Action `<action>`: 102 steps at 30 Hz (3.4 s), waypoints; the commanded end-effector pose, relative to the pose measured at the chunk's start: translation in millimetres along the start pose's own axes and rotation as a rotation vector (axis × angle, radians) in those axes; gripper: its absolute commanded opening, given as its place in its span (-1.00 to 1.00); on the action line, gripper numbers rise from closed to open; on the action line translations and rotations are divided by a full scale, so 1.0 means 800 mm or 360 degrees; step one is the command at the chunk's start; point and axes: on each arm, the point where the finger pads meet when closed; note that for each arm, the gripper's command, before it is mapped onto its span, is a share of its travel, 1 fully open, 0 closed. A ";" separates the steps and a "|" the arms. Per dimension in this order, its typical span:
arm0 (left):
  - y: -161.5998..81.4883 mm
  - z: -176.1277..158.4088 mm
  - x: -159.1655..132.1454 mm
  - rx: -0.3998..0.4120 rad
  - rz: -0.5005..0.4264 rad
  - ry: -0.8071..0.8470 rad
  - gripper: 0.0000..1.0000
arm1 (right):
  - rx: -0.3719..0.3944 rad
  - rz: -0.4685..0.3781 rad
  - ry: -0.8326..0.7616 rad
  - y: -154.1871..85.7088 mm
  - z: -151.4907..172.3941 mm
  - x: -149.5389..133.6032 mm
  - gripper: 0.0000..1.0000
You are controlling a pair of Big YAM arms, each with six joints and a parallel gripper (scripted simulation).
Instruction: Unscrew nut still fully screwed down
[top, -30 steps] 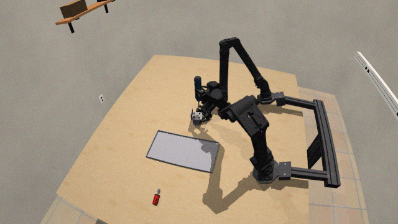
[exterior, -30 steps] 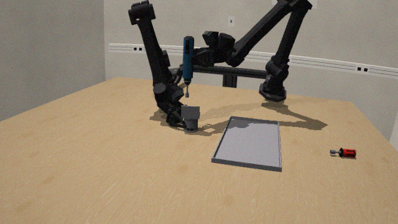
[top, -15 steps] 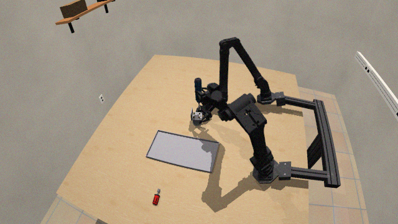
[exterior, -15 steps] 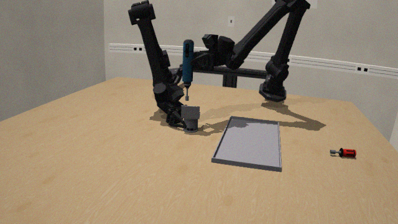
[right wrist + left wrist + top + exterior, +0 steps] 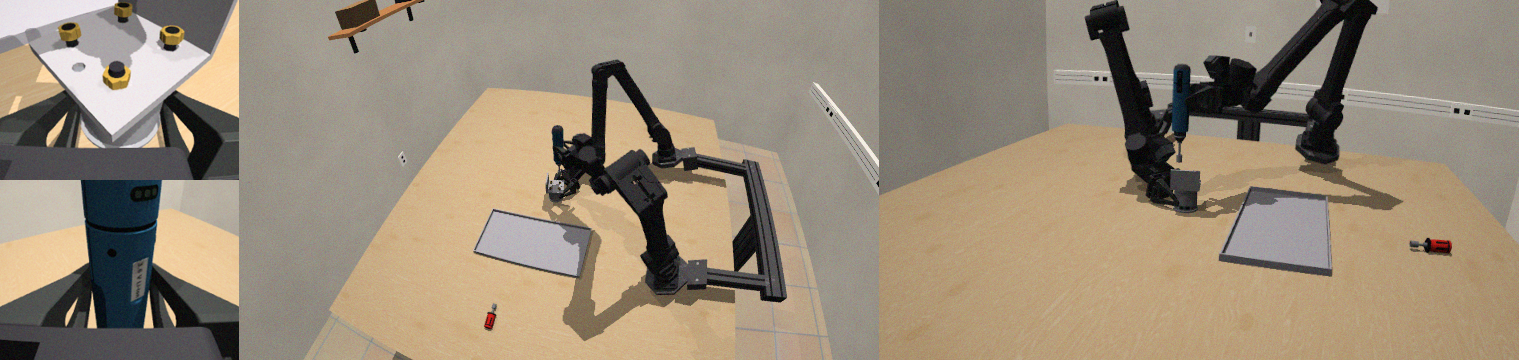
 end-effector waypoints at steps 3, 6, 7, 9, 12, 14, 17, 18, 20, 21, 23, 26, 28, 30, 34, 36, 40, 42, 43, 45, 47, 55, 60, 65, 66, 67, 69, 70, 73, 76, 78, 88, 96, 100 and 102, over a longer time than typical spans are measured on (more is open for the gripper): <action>0.005 0.014 0.015 0.0045 -0.0066 -0.0030 -0.17 | -0.0004 -0.0022 -0.0010 0.003 -0.003 0.008 0.17; 0.004 0.014 0.014 0.0043 -0.0064 -0.0033 -0.17 | -0.0004 -0.0022 -0.0010 0.003 -0.003 0.008 0.17; 0.005 0.014 0.015 0.0045 -0.0068 -0.0034 -0.17 | -0.0004 -0.0022 -0.0010 0.003 -0.003 0.008 0.17; 0.006 0.014 0.015 0.0045 -0.0069 -0.0035 -0.17 | -0.0004 -0.0022 -0.0010 0.003 -0.003 0.008 0.17; 0.004 0.013 0.010 0.0039 -0.0056 -0.0032 -0.17 | -0.0004 -0.0022 -0.0010 0.003 -0.003 0.008 0.17; 0.006 0.012 0.012 0.0041 -0.0064 -0.0035 -0.17 | -0.0004 -0.0022 -0.0010 0.003 -0.003 0.008 0.17; 0.006 0.012 0.014 0.0039 -0.0068 -0.0037 -0.17 | -0.0004 -0.0022 -0.0010 0.003 -0.003 0.008 0.17; 0.006 0.012 0.014 0.0039 -0.0068 -0.0037 -0.17 | -0.0004 -0.0022 -0.0010 0.003 -0.003 0.008 0.17; 0.005 0.008 -0.001 0.0031 -0.0039 -0.0028 -0.17 | -0.0004 -0.0022 -0.0010 0.003 -0.003 0.008 0.17; 0.004 0.008 -0.004 0.0031 -0.0033 -0.0027 -0.17 | -0.0004 -0.0022 -0.0010 0.003 -0.003 0.008 0.17; 0.005 0.007 -0.002 0.0030 -0.0042 -0.0030 -0.17 | -0.0004 -0.0022 -0.0010 0.003 -0.003 0.008 0.17; 0.004 0.011 0.007 0.0041 -0.0070 -0.0040 -0.17 | -0.0004 -0.0022 -0.0010 0.003 -0.003 0.008 0.17; 0.006 0.007 -0.007 0.0036 -0.0043 -0.0031 -0.17 | -0.0004 -0.0022 -0.0010 0.003 -0.003 0.008 0.17; 0.005 0.007 -0.011 0.0034 -0.0039 -0.0029 -0.17 | -0.0004 -0.0022 -0.0010 0.003 -0.003 0.008 0.17; 0.004 0.011 0.013 0.0043 -0.0093 -0.0046 -0.17 | -0.0004 -0.0022 -0.0010 0.003 -0.003 0.008 0.17; 0.008 0.010 0.010 0.0045 -0.0090 -0.0045 -0.17 | -0.0004 -0.0022 -0.0010 0.003 -0.003 0.008 0.17; 0.007 0.005 -0.011 0.0035 -0.0048 -0.0031 -0.17 | -0.0004 -0.0022 -0.0010 0.003 -0.003 0.008 0.17; 0.006 0.009 -0.009 0.0044 -0.0057 -0.0034 -0.17 | -0.0004 -0.0022 -0.0010 0.003 -0.003 0.008 0.17; 0.005 0.010 -0.007 0.0044 -0.0062 -0.0036 -0.17 | -0.0004 -0.0022 -0.0010 0.003 -0.003 0.008 0.17; 0.006 0.005 -0.009 0.0036 -0.0062 -0.0036 -0.17 | -0.0004 -0.0022 -0.0010 0.003 -0.003 0.008 0.17; 0.006 0.002 -0.016 0.0030 -0.0047 -0.0031 -0.17 | -0.0004 -0.0022 -0.0010 0.003 -0.003 0.008 0.17; 0.004 0.014 -0.004 0.0055 -0.0076 -0.0043 -0.17 | -0.0004 -0.0022 -0.0010 0.003 -0.003 0.008 0.17; 0.004 0.012 0.001 0.0051 -0.0086 -0.0045 -0.17 | -0.0004 -0.0022 -0.0010 0.003 -0.003 0.008 0.17; 0.004 0.013 0.002 0.0052 -0.0089 -0.0046 -0.17 | -0.0004 -0.0022 -0.0010 0.003 -0.003 0.008 0.17; 0.004 0.013 0.002 0.0052 -0.0089 -0.0046 -0.17 | -0.0004 -0.0022 -0.0010 0.003 -0.003 0.008 0.17; 0.004 0.013 0.002 0.0052 -0.0089 -0.0046 -0.17 | -0.0004 -0.0022 -0.0010 0.003 -0.003 0.008 0.17; 0.004 0.013 0.002 0.0052 -0.0089 -0.0046 -0.17 | -0.0004 -0.0022 -0.0010 0.003 -0.003 0.008 0.17; 0.004 0.012 0.002 0.0051 -0.0089 -0.0046 -0.17 | -0.0004 -0.0022 -0.0010 0.003 -0.003 0.008 0.17; 0.004 0.013 0.003 0.0052 -0.0090 -0.0047 -0.17 | -0.0004 -0.0022 -0.0010 0.003 -0.003 0.008 0.17; 0.004 0.013 0.003 0.0052 -0.0090 -0.0047 -0.17 | -0.0004 -0.0022 -0.0010 0.003 -0.003 0.008 0.17; 0.004 0.013 0.003 0.0052 -0.0090 -0.0047 -0.17 | -0.0004 -0.0022 -0.0010 0.003 -0.003 0.008 0.17; 0.004 0.004 -0.021 0.0032 -0.0040 -0.0032 -0.17 | -0.0004 -0.0022 -0.0010 0.003 -0.003 0.008 0.17; 0.005 0.007 -0.022 0.0045 -0.0058 -0.0037 -0.17 | -0.0004 -0.0022 -0.0010 0.003 -0.003 0.008 0.17; 0.004 0.002 -0.019 0.0035 -0.0069 -0.0039 -0.17 | -0.0004 -0.0022 -0.0010 0.003 -0.003 0.008 0.17; 0.004 0.003 -0.014 0.0037 -0.0081 -0.0043 -0.17 | -0.0004 -0.0022 -0.0010 0.003 -0.003 0.008 0.17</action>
Point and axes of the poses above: on each arm, the point where the finger pads meet when closed, its own y axis out along the fingers, its own z axis across the jaws, x = y × z, and after that the axes turned 14 degrees about y, right-handed
